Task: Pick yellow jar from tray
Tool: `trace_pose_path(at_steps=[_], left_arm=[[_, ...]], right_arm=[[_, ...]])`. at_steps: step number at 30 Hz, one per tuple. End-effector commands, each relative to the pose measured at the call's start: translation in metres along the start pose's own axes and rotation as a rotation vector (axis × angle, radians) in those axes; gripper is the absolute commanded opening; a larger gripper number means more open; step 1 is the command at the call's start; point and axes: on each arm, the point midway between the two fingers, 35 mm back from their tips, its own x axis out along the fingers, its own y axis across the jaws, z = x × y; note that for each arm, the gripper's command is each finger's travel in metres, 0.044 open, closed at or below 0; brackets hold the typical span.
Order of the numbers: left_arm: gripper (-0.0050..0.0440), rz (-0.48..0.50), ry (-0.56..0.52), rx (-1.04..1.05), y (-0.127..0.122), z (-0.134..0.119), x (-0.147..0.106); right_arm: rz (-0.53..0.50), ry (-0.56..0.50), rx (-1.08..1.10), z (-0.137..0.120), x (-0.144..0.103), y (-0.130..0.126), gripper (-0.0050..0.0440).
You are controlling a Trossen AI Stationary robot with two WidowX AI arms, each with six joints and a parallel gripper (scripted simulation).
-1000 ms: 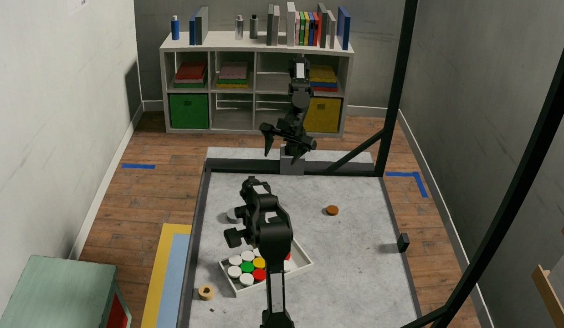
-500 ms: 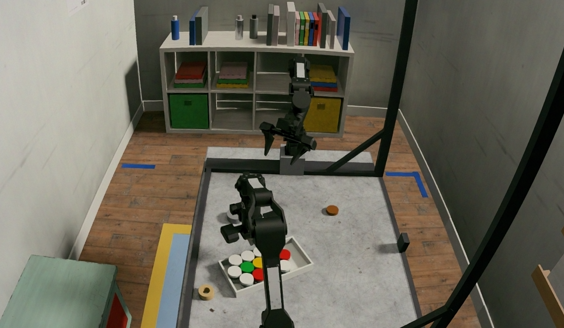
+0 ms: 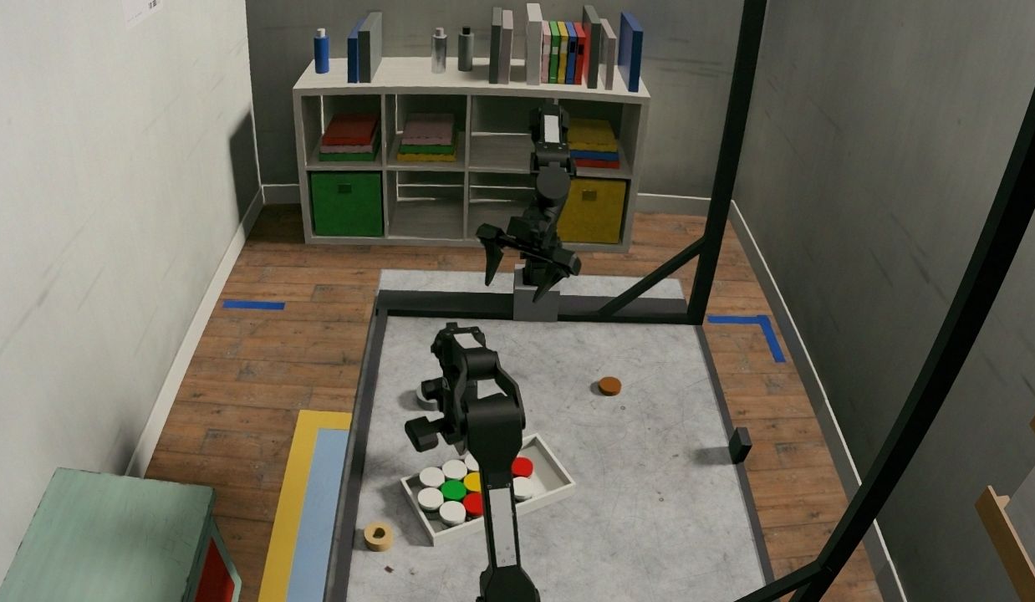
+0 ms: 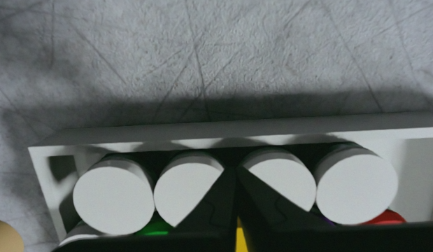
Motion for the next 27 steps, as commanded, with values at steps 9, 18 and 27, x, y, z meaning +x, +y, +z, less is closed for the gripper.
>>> trace_pose_path(at_steps=[9,18,27], left_arm=[[-0.0050,-0.003,-0.013,-0.004,-0.001,0.002,0.016],[-0.0050,-0.003,-0.013,-0.004,-0.001,0.002,0.023],[0.0048,-0.006,-0.022,-0.004,-0.002,0.005,0.020]], right_arm=[[0.006,-0.031,0.014,0.010,-0.008,-0.001,0.0440],[0.006,-0.031,0.014,0.010,-0.008,-0.001,0.0440],[0.006,-0.031,0.014,0.010,-0.008,-0.001,0.0440]])
